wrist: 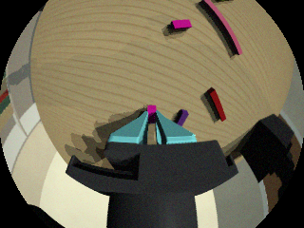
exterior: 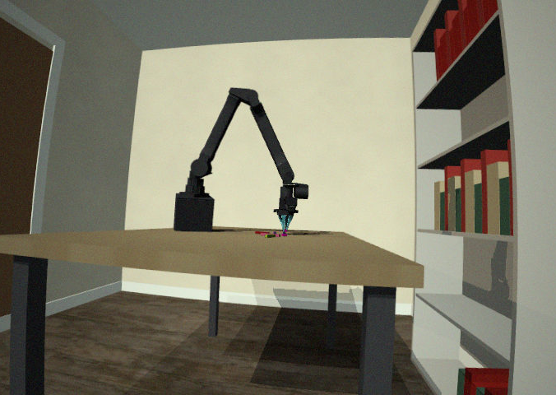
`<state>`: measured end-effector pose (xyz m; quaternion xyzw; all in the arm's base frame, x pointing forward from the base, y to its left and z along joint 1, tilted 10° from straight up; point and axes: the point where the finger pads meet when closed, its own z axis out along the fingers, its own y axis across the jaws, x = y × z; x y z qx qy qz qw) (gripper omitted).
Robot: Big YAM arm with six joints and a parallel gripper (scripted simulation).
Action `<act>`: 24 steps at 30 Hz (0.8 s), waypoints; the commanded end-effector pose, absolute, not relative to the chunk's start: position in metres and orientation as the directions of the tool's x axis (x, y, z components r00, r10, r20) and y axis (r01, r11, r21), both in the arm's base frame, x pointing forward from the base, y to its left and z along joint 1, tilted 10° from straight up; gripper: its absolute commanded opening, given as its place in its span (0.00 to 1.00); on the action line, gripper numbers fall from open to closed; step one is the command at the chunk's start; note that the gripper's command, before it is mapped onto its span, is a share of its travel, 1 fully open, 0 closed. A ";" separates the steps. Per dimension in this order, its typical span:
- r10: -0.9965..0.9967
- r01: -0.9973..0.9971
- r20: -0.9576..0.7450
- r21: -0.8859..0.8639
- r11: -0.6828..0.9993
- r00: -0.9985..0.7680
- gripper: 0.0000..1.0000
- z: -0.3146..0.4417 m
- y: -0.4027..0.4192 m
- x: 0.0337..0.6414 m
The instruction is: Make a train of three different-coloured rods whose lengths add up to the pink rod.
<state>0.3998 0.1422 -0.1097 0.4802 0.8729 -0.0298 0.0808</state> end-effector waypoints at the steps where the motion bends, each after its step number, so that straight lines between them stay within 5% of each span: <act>1: 0.838 0.843 -0.177 0.068 0.533 -0.516 0.04 -0.096 0.142 0.416; 24: 0.839 0.844 -0.177 0.069 0.533 -0.515 0.04 -0.096 0.143 0.419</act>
